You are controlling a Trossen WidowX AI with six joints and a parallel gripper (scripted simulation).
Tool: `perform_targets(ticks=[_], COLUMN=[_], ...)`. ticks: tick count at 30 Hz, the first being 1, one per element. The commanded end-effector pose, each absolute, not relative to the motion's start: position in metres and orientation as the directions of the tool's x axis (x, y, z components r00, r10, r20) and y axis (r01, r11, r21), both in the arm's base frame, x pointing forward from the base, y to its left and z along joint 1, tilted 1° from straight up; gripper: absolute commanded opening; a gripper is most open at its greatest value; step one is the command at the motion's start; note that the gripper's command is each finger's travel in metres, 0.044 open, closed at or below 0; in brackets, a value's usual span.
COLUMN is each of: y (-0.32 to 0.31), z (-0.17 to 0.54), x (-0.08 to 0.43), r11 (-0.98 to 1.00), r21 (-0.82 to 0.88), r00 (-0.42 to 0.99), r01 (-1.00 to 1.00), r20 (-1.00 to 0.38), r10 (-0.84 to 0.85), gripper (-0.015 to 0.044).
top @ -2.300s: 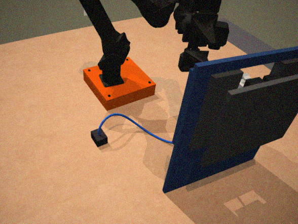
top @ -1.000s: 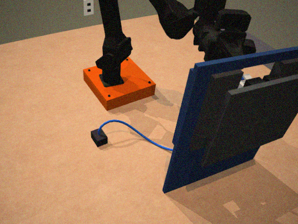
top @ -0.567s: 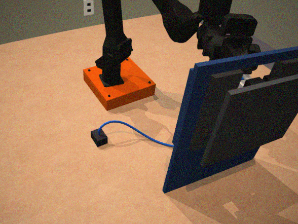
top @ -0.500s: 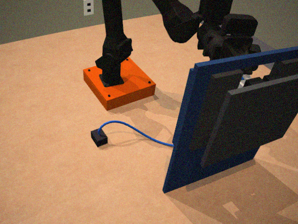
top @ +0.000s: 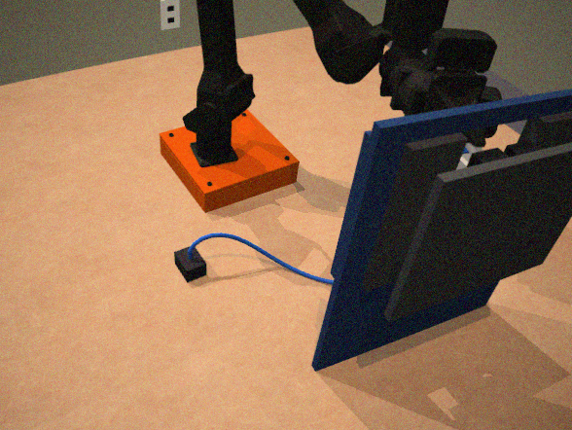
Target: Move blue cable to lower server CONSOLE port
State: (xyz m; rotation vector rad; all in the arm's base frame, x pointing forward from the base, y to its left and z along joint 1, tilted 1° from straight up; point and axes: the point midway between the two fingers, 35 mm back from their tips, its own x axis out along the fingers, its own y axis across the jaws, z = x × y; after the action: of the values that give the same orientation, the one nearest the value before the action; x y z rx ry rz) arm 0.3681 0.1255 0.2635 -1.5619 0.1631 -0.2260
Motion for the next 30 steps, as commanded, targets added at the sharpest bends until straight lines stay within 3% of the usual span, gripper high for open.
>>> perform_targets(ticks=[1, 30], y=[0.1255, 0.1255], z=[0.2636, 0.2636], x=[0.3681, 0.3681], r11=[-0.005, -0.005], r21=[-0.999, -0.999], r00=[0.969, 0.969], r01=[0.040, 0.040], r20=[0.040, 0.040], r10=[-0.245, -0.245], gripper=[0.0199, 0.0006])
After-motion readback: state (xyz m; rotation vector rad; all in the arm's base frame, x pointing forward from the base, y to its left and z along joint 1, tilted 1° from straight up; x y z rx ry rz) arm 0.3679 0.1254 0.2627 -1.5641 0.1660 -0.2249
